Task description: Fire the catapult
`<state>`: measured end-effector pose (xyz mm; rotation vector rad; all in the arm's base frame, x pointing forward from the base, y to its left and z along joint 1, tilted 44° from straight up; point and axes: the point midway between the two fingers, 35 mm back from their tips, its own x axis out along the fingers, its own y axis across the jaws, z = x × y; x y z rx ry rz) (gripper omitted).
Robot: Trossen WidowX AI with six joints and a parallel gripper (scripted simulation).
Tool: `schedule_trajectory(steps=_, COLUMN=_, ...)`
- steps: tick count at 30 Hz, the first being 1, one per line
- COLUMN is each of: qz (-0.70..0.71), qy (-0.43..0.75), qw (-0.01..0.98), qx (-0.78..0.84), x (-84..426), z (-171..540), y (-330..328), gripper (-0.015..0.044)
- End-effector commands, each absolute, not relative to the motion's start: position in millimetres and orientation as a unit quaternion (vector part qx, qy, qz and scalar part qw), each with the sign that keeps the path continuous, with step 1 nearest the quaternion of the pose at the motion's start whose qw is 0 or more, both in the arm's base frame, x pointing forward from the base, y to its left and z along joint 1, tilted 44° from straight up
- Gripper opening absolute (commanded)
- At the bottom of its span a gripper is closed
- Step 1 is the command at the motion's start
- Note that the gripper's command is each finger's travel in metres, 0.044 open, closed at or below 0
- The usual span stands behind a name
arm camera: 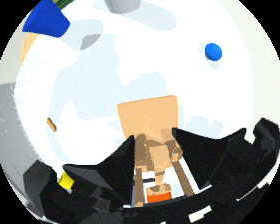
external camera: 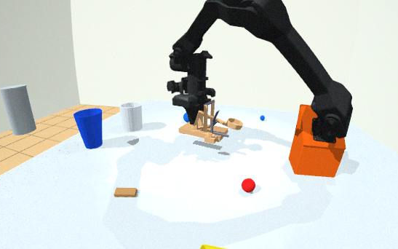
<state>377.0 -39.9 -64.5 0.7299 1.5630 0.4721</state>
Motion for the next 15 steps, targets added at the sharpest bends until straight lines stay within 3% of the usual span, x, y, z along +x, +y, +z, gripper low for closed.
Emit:
schedule_trajectory(steps=1, qz=0.208, qy=0.681, qw=0.628, qx=0.314, x=379, z=-62, y=-41, gripper=0.0000)
schedule_trajectory(steps=15, qz=0.207, qy=0.682, qw=0.627, qx=0.315, x=379, z=-79, y=-25, gripper=0.0000)
